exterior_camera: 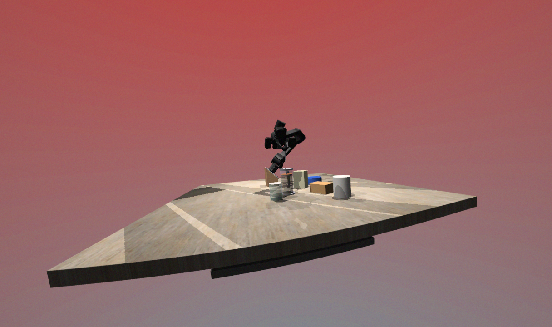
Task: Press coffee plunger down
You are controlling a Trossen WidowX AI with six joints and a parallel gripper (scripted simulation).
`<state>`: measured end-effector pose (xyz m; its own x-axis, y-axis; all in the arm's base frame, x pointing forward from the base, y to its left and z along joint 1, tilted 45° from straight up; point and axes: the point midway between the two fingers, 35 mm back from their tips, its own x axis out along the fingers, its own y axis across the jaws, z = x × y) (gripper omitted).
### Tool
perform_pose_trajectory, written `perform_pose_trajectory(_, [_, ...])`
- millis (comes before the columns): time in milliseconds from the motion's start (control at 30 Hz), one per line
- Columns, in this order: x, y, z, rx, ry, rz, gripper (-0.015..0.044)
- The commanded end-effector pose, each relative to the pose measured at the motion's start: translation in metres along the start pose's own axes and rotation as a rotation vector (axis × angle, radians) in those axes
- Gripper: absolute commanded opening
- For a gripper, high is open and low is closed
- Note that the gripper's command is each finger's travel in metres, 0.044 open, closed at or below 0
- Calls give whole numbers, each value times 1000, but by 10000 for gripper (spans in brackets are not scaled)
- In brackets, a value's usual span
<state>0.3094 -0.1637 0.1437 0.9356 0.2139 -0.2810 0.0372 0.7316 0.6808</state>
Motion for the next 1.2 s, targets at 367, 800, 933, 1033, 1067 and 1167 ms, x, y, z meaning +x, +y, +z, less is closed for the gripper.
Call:
perform_pose_trajectory(367, [19,-5,-30,17,21,-10,122])
perform_pose_trajectory(800, [31,-4,-48,18,18,-8,122])
perform_pose_trajectory(933, [35,-4,-53,19,17,-7,122])
perform_pose_trajectory(1033, [37,-3,-57,19,16,-7,122])
perform_pose_trajectory(1067, [38,-3,-58,20,15,-6,122])
perform_pose_trajectory(1167, [41,-2,-62,20,14,-5,122])
